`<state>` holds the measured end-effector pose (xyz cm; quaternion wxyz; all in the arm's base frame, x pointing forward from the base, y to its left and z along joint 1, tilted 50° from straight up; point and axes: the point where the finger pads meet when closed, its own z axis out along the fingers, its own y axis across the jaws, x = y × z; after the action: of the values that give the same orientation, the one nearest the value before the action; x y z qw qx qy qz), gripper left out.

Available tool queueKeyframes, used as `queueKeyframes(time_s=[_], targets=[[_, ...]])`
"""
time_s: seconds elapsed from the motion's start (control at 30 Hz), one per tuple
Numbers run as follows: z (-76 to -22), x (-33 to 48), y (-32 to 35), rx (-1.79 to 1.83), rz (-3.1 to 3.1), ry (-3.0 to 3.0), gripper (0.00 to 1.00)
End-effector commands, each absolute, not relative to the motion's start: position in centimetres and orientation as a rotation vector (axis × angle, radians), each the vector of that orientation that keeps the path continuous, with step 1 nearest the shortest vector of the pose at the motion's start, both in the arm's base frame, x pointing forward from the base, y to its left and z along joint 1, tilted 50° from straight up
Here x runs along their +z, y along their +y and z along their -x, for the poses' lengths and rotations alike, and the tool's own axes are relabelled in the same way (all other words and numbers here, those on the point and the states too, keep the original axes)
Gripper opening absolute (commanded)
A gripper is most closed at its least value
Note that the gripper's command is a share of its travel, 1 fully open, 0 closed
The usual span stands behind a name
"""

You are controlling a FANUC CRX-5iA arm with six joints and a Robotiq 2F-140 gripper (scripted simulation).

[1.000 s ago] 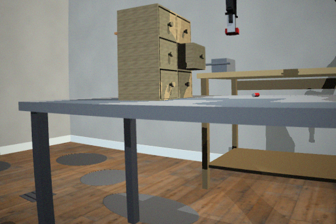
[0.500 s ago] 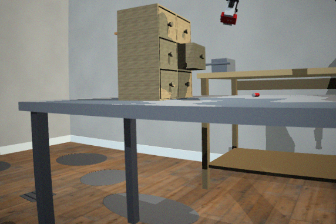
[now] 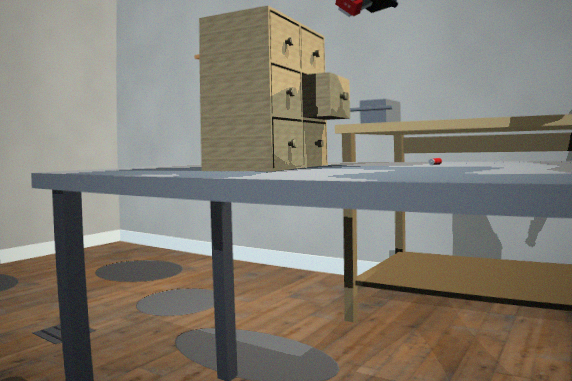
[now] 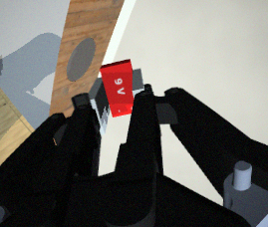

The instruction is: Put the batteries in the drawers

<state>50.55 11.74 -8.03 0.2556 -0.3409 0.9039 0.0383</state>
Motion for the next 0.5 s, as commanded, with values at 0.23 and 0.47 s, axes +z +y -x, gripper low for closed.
queueKeyframes(time_s=[0.23, 0.47], targets=[[-52.8, -0.6, 1.4, -0.226, 0.843, 2.076, 0.14], [-51.8, 2.2, -3.1, -0.413, 0.804, 1.959, 0.14]])
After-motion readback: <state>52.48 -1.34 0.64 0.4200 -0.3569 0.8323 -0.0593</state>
